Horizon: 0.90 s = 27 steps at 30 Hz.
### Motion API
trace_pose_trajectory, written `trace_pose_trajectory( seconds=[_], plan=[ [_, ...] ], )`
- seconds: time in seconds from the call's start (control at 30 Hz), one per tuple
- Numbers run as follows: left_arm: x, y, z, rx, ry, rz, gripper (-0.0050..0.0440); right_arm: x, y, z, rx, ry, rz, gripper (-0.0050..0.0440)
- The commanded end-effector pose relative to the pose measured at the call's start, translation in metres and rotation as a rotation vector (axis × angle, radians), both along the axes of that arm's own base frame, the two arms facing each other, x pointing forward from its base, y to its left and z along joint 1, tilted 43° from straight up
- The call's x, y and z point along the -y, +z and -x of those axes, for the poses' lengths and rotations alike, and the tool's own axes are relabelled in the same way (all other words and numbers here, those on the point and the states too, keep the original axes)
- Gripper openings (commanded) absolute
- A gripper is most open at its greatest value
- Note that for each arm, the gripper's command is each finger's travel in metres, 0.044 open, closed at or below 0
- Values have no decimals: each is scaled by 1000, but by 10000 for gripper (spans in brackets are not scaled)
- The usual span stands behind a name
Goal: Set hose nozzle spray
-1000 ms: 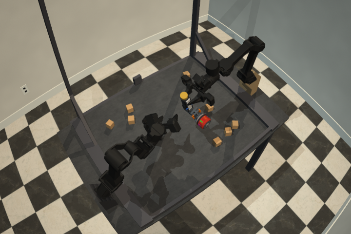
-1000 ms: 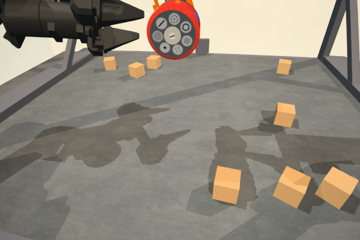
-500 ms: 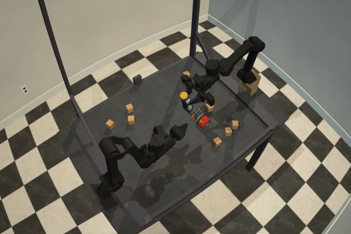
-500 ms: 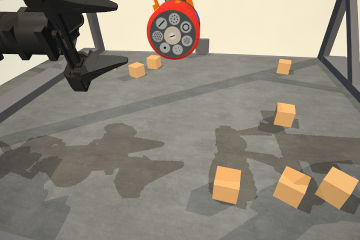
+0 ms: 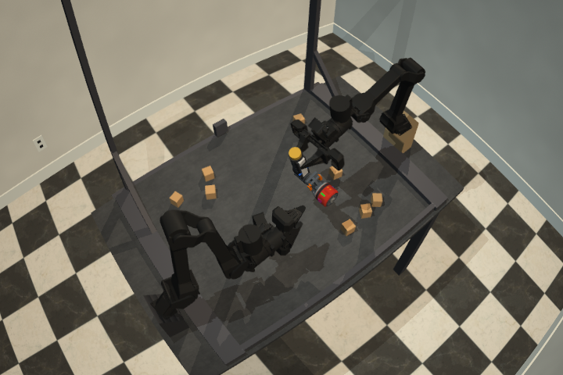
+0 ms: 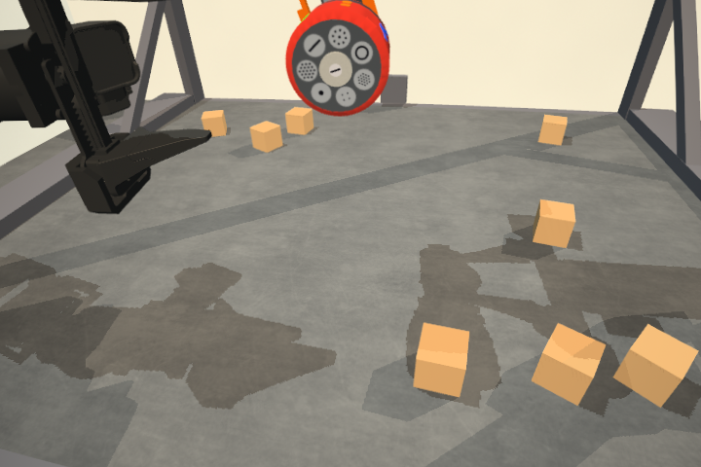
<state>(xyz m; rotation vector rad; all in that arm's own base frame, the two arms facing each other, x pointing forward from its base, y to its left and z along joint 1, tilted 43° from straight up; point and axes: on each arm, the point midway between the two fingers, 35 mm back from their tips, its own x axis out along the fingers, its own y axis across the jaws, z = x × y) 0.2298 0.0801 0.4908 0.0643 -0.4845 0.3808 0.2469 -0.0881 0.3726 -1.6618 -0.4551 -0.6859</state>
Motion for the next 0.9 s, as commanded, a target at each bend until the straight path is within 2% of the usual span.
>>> trace_pose_trajectory(
  seconds=[0.0, 0.87],
  plan=[
    [4, 15, 15, 51, 2, -13, 170, 1, 4, 2, 17, 0, -6, 414],
    [4, 15, 15, 51, 2, -13, 170, -2, 14, 3, 30, -4, 1, 414]
  ],
)
